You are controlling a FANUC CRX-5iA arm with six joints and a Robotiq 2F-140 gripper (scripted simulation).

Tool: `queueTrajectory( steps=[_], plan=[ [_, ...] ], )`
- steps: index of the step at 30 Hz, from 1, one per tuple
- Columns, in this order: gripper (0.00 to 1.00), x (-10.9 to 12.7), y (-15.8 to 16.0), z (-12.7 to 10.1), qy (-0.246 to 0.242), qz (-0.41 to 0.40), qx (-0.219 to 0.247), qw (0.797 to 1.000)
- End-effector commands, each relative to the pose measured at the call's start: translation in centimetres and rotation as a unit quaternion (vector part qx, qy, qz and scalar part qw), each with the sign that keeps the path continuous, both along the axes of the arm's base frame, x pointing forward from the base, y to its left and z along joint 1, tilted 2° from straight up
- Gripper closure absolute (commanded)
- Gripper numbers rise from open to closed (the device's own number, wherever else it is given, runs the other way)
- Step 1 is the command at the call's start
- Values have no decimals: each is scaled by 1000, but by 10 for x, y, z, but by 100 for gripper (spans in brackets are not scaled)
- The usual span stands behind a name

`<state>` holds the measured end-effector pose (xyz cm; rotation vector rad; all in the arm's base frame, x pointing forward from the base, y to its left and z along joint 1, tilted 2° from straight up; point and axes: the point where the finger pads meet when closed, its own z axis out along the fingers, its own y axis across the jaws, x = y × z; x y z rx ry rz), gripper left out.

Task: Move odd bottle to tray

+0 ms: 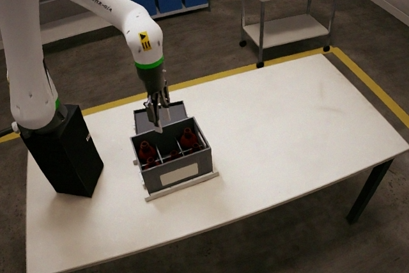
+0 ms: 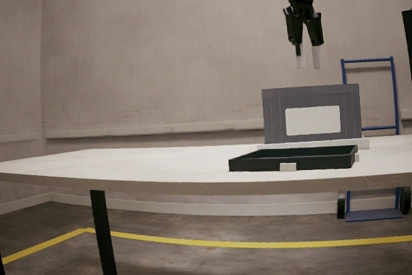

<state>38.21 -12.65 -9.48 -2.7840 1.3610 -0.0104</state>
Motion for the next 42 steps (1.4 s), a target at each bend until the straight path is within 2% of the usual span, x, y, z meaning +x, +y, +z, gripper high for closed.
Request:
queueTrajectory(
  steps=[1, 42],
  plan=[
    [56, 1, 0, 1, -1, 0, 0, 1000],
    [56, 1, 0, -4, -1, 0, 0, 1000]
  ],
)
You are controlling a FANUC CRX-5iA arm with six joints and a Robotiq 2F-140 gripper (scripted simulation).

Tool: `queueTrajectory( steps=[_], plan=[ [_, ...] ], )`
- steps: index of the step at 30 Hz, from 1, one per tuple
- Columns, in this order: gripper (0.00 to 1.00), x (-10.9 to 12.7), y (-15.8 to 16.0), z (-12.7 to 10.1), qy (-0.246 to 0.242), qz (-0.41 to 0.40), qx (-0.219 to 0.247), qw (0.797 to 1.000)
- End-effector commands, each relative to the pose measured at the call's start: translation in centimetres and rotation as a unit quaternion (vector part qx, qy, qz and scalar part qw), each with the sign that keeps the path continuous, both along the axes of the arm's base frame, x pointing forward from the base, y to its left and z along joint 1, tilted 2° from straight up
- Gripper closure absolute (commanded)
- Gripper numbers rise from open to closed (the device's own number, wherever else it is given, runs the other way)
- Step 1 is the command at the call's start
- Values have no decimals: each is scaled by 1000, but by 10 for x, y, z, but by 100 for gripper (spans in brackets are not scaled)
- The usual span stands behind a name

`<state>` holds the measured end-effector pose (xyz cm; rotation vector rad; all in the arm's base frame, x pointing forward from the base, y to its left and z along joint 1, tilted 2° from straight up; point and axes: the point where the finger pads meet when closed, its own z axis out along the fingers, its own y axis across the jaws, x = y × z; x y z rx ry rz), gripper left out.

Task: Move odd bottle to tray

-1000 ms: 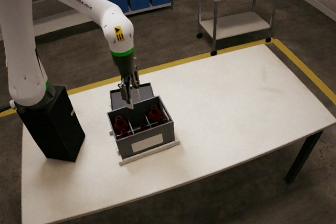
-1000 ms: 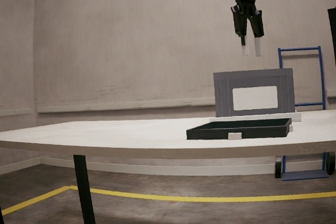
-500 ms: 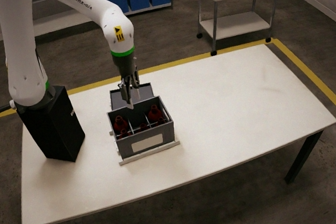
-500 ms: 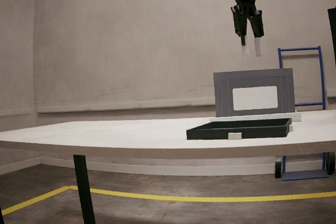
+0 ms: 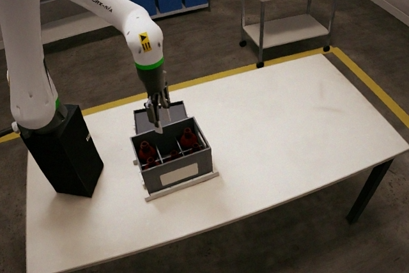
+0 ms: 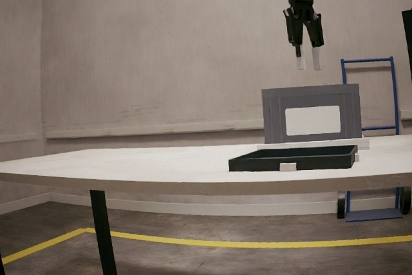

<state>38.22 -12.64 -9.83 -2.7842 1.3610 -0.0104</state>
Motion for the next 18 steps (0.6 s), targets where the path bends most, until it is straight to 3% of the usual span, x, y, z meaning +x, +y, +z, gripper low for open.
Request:
queueTrajectory(
  steps=[1, 18],
  plan=[
    [56, 1, 0, -2, -1, 0, 0, 1000],
    [56, 1, 1, -20, -1, 0, 0, 1000]
  ],
)
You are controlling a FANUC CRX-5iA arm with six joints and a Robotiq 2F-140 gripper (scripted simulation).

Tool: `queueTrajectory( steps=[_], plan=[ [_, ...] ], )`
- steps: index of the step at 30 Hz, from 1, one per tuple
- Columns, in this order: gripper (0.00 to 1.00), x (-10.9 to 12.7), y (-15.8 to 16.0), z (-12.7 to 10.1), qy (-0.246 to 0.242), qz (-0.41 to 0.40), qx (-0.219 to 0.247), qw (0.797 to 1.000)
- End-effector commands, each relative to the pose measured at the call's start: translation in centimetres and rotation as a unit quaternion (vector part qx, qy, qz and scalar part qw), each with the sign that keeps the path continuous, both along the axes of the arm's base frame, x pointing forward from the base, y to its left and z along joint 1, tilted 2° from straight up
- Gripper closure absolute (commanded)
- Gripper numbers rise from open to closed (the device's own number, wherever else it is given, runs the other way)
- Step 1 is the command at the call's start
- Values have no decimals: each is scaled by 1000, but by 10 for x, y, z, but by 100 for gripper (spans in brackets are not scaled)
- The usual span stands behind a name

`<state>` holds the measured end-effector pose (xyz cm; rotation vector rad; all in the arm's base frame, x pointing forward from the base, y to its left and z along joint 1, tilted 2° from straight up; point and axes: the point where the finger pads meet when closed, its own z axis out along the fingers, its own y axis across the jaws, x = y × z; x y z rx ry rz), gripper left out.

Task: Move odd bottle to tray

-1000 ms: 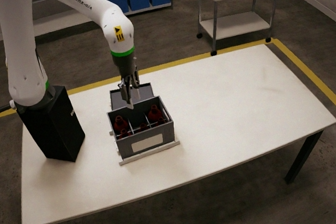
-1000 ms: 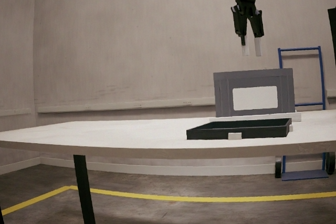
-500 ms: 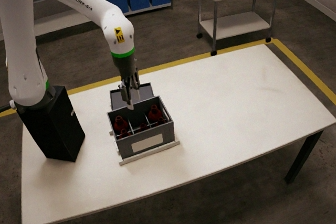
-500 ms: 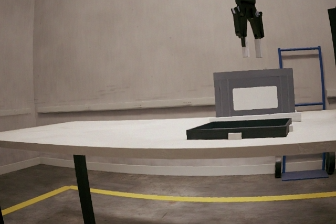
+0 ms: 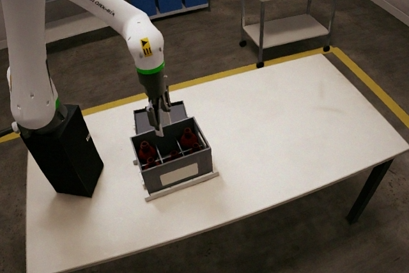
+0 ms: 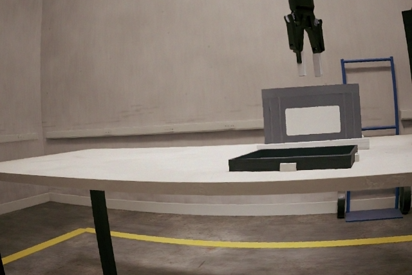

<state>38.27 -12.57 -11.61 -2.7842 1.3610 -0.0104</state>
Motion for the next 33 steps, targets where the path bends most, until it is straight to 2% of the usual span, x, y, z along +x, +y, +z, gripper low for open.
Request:
queueTrajectory(
  steps=[1, 17, 33],
  plan=[
    [56, 1, 0, -2, -1, 0, 0, 1000],
    [56, 1, 1, -18, -1, 0, 0, 1000],
    [56, 1, 1, -22, -1, 0, 0, 1000]
  ],
)
